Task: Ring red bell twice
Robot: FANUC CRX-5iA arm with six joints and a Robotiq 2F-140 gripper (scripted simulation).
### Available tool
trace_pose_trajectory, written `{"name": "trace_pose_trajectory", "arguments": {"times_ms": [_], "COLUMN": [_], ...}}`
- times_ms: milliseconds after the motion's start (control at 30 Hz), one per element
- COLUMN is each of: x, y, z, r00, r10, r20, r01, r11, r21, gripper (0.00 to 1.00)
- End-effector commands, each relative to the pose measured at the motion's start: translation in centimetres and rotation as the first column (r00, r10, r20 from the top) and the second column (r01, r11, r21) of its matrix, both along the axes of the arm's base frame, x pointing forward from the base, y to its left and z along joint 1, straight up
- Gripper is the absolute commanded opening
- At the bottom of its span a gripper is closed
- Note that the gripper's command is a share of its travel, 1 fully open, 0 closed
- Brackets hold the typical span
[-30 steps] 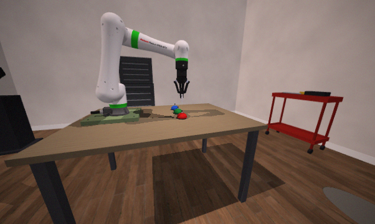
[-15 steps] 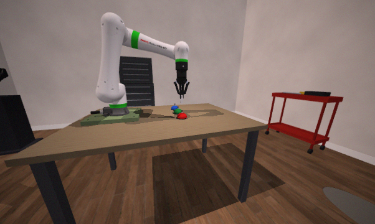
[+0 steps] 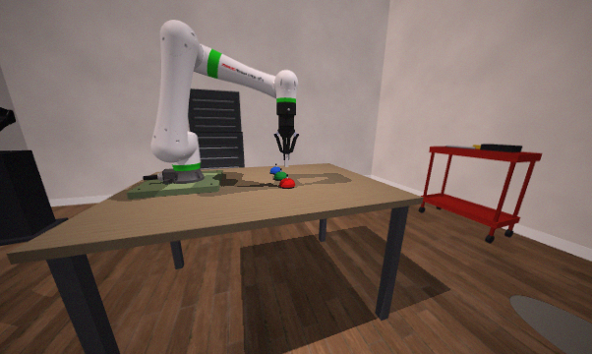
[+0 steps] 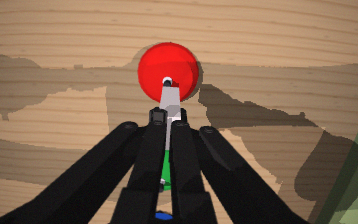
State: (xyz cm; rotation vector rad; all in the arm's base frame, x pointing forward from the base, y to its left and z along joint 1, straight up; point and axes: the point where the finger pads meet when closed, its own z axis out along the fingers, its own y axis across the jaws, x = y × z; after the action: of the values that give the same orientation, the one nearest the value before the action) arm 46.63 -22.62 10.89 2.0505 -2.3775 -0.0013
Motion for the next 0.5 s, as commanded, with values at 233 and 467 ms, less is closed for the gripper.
{"name": "trace_pose_trajectory", "arguments": {"times_ms": [233,467], "x": [-0.1,-0.3], "y": [0.0,0.0], "z": [-1.4,-2.5], "r00": [1.0,1.0], "r10": [0.0,0.0], "r20": [0.0,0.0], "r01": [0.0,0.0], "r11": [1.0,1.0], "r21": [0.0,0.0], "gripper": [0.0,0.0]}}
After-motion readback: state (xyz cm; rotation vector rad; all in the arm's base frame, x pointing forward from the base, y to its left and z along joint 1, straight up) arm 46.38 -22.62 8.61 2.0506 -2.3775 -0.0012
